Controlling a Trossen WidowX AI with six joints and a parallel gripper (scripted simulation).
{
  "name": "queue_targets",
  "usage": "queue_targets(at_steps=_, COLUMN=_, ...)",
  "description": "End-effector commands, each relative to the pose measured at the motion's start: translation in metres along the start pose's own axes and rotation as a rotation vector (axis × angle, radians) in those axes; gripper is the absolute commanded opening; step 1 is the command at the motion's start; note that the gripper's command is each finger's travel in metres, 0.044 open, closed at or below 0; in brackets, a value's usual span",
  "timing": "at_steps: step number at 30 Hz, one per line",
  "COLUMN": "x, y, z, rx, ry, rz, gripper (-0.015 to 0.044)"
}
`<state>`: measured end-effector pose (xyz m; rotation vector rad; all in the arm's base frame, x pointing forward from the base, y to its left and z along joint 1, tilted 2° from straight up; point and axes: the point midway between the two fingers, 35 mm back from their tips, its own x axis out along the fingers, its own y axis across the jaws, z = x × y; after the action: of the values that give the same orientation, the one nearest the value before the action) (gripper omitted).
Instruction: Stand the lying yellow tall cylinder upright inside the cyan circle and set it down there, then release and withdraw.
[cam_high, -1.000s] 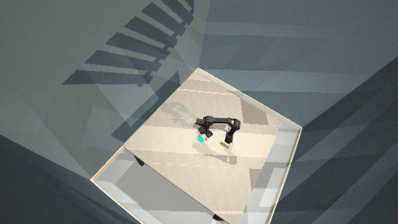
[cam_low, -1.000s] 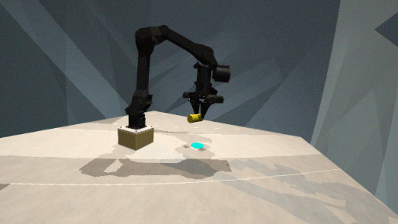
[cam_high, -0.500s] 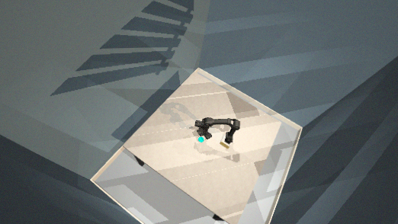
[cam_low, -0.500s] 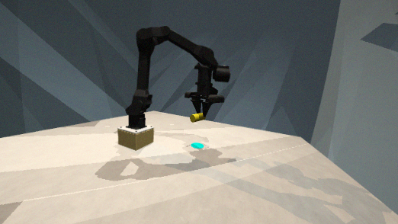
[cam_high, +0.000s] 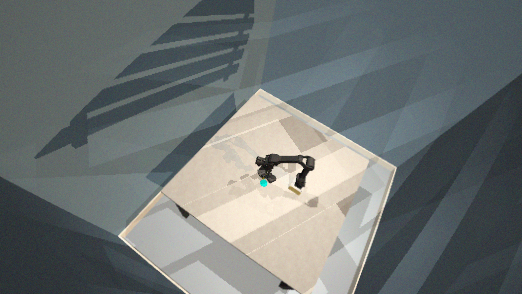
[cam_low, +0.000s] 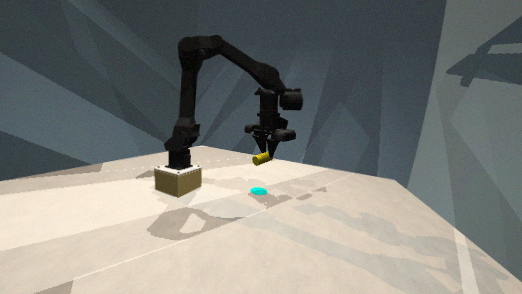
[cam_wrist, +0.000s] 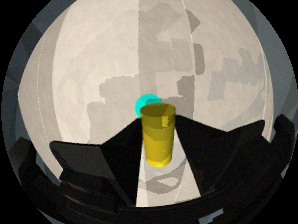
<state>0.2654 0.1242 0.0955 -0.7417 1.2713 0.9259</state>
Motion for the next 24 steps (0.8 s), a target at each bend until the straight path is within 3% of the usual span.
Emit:
queue_targets(at_steps=1, x=0.004, y=-0.002, z=0.001, rx=0.021, ry=-0.033, rz=0.01, gripper=0.0105)
queue_targets(at_steps=24, x=0.02, y=-0.013, z=0.009, rx=0.087, ry=-0.201, rz=0.031, gripper=0.0105)
